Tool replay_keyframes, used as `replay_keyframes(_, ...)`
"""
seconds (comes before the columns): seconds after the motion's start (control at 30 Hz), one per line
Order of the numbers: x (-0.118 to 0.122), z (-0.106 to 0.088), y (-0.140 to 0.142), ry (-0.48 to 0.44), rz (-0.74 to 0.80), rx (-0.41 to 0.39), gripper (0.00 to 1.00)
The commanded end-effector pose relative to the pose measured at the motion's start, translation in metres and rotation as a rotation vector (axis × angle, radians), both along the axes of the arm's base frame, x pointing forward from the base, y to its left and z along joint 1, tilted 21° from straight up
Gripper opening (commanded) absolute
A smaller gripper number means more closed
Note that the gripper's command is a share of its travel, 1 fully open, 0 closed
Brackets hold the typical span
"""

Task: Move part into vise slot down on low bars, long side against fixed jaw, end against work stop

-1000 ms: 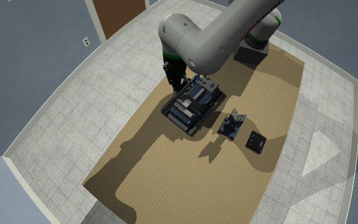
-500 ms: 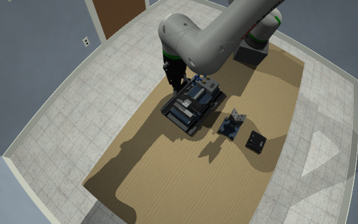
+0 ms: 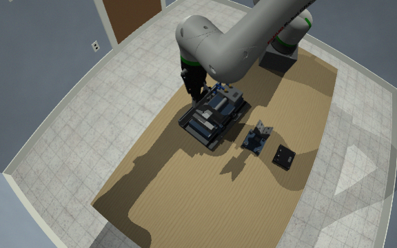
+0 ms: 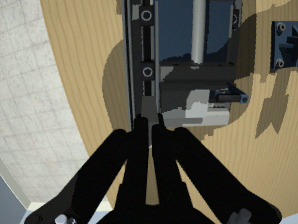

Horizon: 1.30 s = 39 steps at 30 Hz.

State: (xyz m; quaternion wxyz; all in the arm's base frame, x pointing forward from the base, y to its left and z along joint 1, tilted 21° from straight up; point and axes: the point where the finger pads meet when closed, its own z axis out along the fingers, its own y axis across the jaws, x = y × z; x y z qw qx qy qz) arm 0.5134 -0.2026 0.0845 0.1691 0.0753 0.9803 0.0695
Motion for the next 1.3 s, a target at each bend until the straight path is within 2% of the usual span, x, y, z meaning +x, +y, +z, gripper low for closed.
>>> replay_keyframes(0.0, 0.0004, -0.0005, -0.0001, 0.000, 0.000, 0.000, 0.00)
replay_keyframes(1.27, 0.0031, -0.0080, 0.0008, 0.000, 0.000, 0.000, 0.00)
